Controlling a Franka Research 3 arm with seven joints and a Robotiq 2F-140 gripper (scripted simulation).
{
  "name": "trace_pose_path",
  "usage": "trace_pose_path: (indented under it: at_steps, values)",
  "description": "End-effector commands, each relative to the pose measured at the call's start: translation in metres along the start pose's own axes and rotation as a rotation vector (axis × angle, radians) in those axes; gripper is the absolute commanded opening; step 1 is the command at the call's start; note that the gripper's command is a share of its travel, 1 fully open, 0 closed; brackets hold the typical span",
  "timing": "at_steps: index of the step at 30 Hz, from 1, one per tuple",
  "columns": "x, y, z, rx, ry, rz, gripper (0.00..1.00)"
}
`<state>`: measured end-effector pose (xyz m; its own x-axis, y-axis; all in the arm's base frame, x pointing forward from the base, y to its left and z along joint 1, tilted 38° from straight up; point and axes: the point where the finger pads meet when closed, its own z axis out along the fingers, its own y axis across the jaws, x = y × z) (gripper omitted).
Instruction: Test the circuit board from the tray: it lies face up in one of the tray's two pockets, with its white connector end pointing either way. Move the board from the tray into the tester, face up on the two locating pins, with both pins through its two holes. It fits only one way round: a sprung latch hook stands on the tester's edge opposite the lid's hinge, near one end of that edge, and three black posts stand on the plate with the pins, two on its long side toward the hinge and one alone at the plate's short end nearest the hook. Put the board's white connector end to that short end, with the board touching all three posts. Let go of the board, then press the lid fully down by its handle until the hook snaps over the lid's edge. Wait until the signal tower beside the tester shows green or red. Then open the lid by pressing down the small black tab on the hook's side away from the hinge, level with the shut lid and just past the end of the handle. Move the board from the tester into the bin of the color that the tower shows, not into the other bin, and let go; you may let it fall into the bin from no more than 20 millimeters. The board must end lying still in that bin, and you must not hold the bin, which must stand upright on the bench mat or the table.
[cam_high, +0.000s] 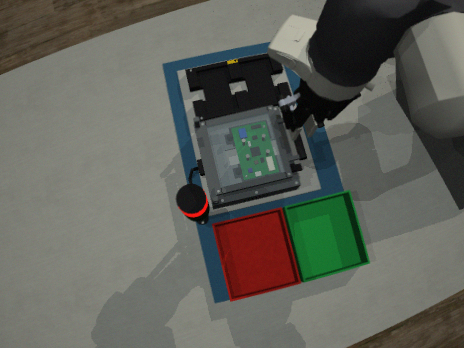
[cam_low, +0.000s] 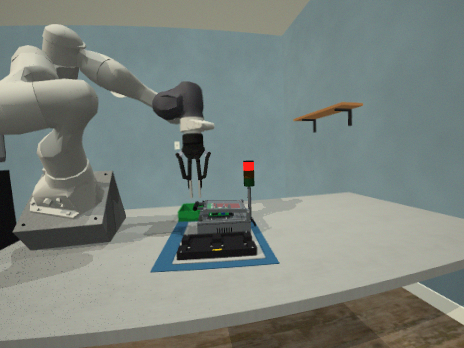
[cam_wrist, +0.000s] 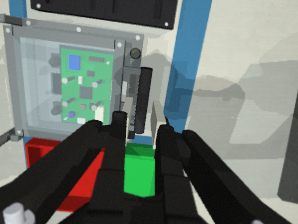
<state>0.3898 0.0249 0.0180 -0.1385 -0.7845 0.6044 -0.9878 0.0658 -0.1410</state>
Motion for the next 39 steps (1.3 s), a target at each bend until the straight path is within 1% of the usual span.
trace_pose_path:
  at_steps: [1,7,19,39]
  values:
    - [0.001,0.0,0.001,-0.001,-0.002,-0.001,0.16]
    - [0.001,0.0,0.004,-0.001,-0.002,-0.001,0.16]
    - [0.001,0.001,0.018,-0.001,-0.002,-0.001,0.16]
    - [0.001,0.001,0.019,-0.001,-0.002,-0.001,0.16]
